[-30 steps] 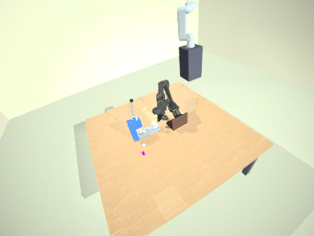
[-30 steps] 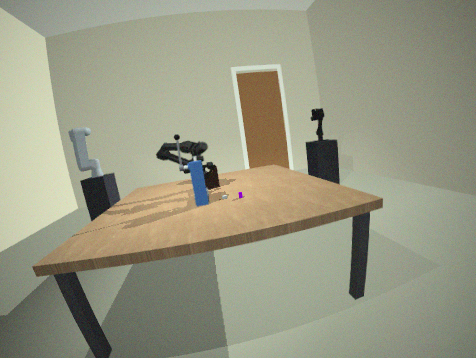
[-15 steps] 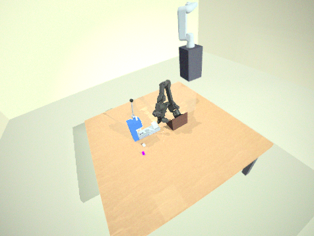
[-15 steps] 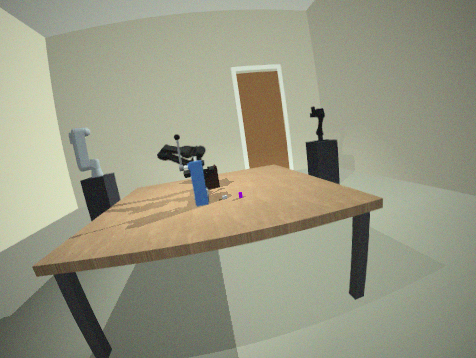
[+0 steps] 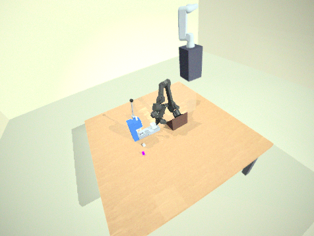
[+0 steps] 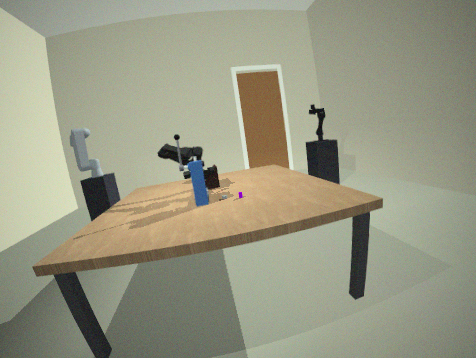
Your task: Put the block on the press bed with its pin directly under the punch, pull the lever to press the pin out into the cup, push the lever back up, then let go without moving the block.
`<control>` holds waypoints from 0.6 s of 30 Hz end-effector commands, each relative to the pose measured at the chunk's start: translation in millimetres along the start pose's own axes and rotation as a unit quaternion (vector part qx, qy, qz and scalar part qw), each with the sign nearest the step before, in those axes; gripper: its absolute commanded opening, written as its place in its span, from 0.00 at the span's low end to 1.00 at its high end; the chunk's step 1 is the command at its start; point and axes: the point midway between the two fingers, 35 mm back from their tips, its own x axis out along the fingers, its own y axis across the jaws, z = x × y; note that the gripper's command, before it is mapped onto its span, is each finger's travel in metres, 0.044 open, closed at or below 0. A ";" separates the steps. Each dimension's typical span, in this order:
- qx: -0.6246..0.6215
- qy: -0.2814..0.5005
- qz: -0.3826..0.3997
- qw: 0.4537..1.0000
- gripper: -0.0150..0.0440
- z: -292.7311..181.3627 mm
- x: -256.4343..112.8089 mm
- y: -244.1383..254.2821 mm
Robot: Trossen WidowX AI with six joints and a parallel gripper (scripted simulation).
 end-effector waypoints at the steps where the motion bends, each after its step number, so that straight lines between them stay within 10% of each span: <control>1: -0.003 -0.007 0.001 1.000 0.31 3.7 3.7 0.4; 18: -0.003 -0.057 0.001 0.998 0.31 23.8 18.1 0.7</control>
